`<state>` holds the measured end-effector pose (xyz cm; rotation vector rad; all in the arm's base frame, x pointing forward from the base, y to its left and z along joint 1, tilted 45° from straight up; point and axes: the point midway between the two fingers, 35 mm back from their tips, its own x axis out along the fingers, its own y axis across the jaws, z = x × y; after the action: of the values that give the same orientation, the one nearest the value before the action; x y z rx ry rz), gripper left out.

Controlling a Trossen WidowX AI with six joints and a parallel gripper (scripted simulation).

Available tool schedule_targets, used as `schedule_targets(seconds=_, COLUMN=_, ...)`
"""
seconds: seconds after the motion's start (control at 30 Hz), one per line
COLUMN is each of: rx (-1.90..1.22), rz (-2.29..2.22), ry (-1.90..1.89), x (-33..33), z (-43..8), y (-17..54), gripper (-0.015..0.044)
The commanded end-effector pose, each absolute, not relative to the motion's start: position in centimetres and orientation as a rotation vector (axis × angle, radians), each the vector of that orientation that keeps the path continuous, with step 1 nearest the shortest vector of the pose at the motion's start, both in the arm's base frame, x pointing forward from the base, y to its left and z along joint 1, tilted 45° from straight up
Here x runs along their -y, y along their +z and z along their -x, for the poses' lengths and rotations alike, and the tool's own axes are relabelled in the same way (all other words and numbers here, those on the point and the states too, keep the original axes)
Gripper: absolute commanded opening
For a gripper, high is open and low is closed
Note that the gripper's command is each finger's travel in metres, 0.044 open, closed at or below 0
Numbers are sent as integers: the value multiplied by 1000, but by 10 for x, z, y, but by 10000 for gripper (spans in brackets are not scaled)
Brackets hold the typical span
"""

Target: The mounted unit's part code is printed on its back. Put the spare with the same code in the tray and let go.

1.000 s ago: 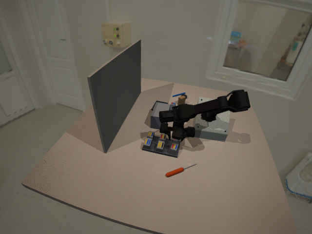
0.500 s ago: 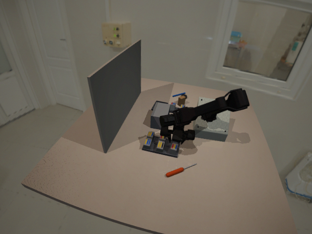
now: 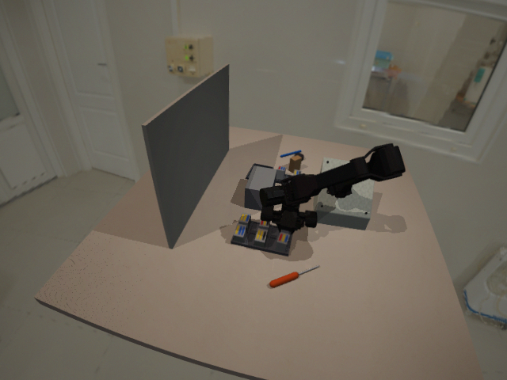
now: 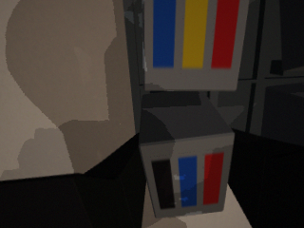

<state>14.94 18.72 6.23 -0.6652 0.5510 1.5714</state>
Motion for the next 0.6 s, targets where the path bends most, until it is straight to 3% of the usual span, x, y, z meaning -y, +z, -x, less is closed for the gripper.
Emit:
schedule_targets(seconds=0.0, rx=-551, rz=665, ry=1571, x=-187, z=-149, y=62, gripper=142)
schedule_targets(seconds=0.13, rx=-551, rz=665, ry=1571, x=-187, z=-149, y=62, gripper=115)
schedule_targets(seconds=0.3, rx=-551, rz=665, ry=1571, x=-187, z=-149, y=62, gripper=0)
schedule_targets(seconds=0.57, rx=-551, rz=666, ry=1571, x=-187, z=-150, y=63, gripper=0)
